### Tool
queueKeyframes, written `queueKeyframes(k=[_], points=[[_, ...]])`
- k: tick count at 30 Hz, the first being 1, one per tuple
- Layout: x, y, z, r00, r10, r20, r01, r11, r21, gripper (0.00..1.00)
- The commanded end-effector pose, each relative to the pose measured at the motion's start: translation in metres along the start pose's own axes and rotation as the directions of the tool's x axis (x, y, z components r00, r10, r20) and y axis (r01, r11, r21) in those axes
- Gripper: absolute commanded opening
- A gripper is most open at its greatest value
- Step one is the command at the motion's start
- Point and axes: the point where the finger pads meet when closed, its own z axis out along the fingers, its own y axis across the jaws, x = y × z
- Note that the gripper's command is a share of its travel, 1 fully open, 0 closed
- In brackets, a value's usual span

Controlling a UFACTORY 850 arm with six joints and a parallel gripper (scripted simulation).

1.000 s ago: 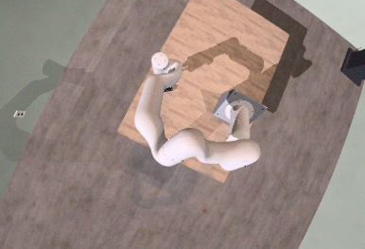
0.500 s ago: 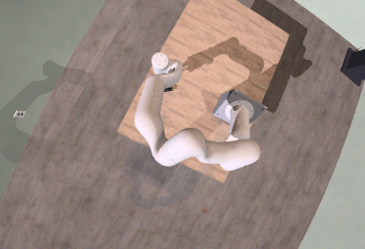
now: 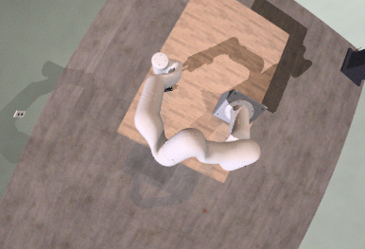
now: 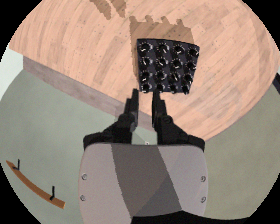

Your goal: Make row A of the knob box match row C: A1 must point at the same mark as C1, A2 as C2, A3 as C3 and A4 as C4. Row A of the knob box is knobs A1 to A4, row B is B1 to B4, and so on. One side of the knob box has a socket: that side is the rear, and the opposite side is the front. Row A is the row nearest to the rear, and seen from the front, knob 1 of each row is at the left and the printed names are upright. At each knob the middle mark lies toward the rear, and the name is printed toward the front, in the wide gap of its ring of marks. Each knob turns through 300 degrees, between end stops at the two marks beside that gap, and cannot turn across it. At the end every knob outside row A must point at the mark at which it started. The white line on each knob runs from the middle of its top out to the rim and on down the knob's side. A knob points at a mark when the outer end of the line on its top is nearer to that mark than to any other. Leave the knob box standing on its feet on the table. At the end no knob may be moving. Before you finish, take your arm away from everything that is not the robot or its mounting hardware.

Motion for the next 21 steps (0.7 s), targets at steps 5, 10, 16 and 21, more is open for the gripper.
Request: queueKeyframes(k=[5,10,16,21], points=[[-0.0006,-0.0004,-0.0008,1.0,-0.001,0.001,0.001,1.0,0.001,0.19],[-0.0006,-0.0004,-0.0001,1.0,-0.001,0.001,0.001,1.0,0.001,0.19],[-0.0005,-0.0004,0.0027,1.0,-0.001,0.001,0.001,1.0,0.001,0.19],[-0.0005,-0.0004,0.005,1.0,-0.001,0.001,0.001,1.0,0.001,0.19]])
